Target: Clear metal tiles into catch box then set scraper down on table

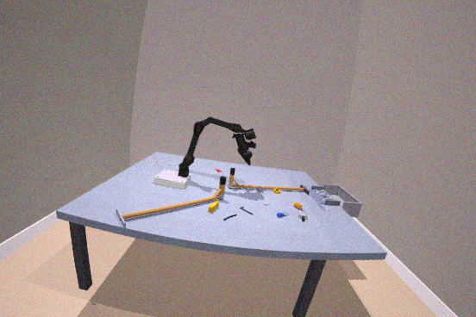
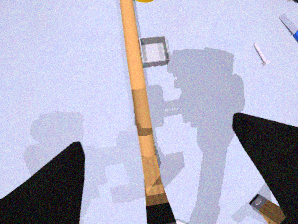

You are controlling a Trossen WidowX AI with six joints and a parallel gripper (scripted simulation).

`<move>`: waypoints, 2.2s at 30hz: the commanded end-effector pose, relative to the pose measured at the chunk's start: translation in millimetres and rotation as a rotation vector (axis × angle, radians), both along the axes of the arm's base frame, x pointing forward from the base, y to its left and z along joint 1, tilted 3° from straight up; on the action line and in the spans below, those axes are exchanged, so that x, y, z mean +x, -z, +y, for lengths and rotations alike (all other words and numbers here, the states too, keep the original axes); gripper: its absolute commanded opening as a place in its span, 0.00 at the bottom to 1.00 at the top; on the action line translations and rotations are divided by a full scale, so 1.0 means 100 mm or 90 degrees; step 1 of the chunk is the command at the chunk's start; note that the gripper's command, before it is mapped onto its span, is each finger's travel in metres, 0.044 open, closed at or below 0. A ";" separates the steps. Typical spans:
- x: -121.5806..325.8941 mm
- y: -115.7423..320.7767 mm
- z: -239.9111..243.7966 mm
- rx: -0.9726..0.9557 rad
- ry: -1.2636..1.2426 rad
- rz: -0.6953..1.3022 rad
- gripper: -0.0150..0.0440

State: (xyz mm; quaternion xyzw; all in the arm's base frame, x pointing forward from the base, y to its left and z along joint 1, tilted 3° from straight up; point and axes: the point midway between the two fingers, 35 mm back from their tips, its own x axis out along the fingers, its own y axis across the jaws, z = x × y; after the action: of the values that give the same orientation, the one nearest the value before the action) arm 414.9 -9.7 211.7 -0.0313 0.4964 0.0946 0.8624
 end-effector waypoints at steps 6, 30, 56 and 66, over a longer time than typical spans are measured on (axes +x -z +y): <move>-0.23 -0.05 -0.04 0.003 -0.001 -0.023 1.00; -0.80 -0.02 -0.12 0.009 0.009 -0.074 1.00; -1.30 0.19 -0.14 0.010 0.018 -0.122 1.00; -1.28 0.49 -0.14 0.010 0.018 -0.122 1.00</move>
State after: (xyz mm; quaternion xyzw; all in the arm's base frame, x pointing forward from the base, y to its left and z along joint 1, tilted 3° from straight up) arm 287.6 -24.2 172.8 -0.0253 0.4104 0.0810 0.9080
